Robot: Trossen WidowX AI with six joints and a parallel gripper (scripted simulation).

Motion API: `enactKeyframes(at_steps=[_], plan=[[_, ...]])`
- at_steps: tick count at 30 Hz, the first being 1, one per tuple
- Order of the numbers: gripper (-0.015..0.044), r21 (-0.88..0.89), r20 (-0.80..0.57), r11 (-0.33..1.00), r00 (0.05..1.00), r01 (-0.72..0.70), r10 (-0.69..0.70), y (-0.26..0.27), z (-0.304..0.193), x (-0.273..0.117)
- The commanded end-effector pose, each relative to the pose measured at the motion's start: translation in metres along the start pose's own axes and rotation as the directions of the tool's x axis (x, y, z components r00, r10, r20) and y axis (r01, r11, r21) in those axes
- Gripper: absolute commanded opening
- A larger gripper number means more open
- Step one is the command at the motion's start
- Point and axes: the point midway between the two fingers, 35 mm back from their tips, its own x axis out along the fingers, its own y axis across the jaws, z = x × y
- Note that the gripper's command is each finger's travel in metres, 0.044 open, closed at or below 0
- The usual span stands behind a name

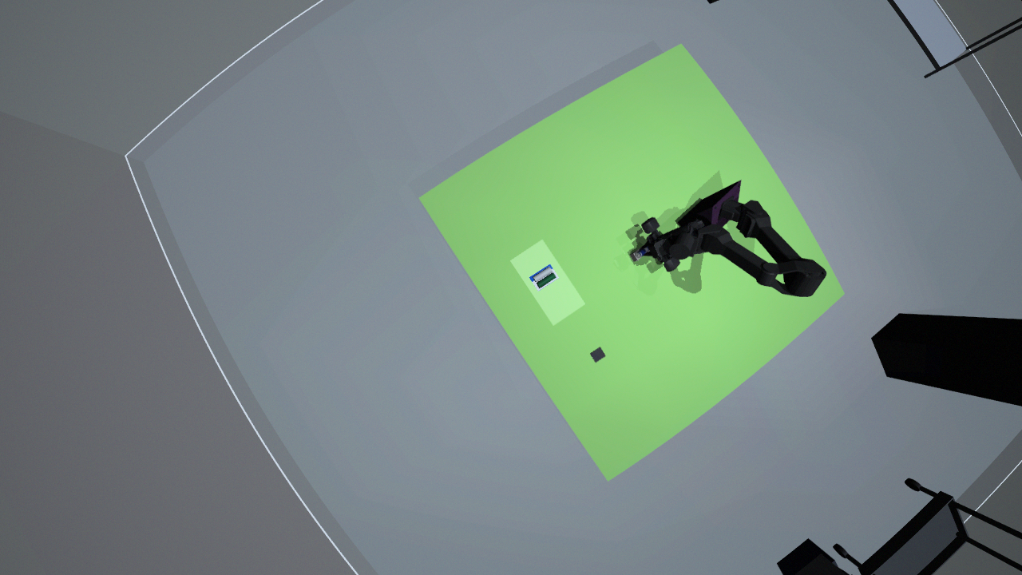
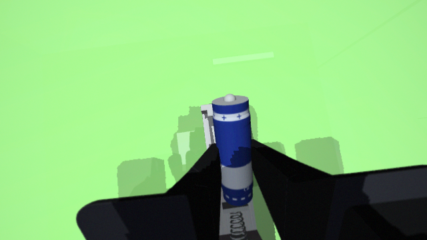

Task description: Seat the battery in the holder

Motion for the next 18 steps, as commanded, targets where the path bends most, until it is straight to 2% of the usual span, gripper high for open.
enactKeyframes(at_steps=[1,18], plan=[[0.0068,0.011,0.018,1.000,1.000,0.005,-0.006,0.0000,-0.0043,-0.0002],[0.0068,0.017,0.051,1.000,0.999,0.006,-0.007,0.0025,-0.0136,-0.0025]])
